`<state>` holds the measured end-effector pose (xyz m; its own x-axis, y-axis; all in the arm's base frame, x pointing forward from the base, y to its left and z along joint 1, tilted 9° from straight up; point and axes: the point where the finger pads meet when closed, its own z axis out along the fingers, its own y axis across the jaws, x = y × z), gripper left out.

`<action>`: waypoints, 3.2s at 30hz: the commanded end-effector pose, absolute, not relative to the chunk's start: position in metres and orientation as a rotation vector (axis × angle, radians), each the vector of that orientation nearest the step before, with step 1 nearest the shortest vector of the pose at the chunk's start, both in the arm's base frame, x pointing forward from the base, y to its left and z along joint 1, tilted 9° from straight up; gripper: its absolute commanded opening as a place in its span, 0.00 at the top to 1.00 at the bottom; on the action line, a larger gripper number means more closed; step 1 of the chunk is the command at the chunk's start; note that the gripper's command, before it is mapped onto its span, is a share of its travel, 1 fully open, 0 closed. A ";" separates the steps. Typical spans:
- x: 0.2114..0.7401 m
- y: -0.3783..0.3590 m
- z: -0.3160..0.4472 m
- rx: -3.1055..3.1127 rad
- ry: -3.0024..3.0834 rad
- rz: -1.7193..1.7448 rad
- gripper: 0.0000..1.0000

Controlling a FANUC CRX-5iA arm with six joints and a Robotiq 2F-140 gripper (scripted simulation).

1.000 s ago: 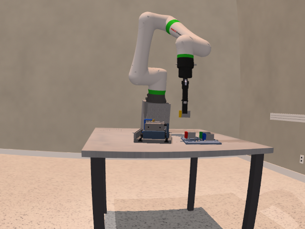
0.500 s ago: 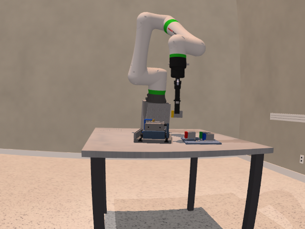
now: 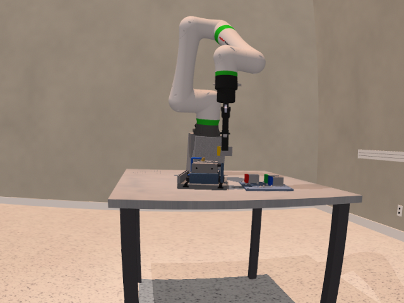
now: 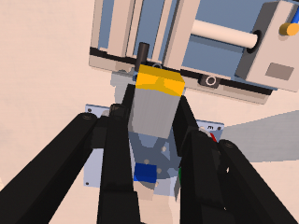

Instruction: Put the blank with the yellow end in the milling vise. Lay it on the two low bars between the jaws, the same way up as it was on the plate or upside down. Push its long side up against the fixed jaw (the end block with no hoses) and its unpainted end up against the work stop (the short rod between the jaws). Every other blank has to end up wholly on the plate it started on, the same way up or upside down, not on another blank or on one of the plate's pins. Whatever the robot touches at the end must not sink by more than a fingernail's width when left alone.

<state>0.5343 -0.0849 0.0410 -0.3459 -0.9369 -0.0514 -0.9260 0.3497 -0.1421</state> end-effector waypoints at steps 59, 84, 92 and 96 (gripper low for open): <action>0.522 -0.178 0.036 -1.719 2.475 -0.134 0.90; 0.522 -0.172 0.037 -1.719 2.475 -0.134 0.90; 0.523 -0.171 0.037 -1.719 2.475 -0.134 0.90; 0.523 -0.171 0.037 -1.719 2.475 -0.134 0.90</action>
<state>0.5220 -0.1709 0.0359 -0.3456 -0.9370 -0.0519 -0.9262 0.3495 -0.1418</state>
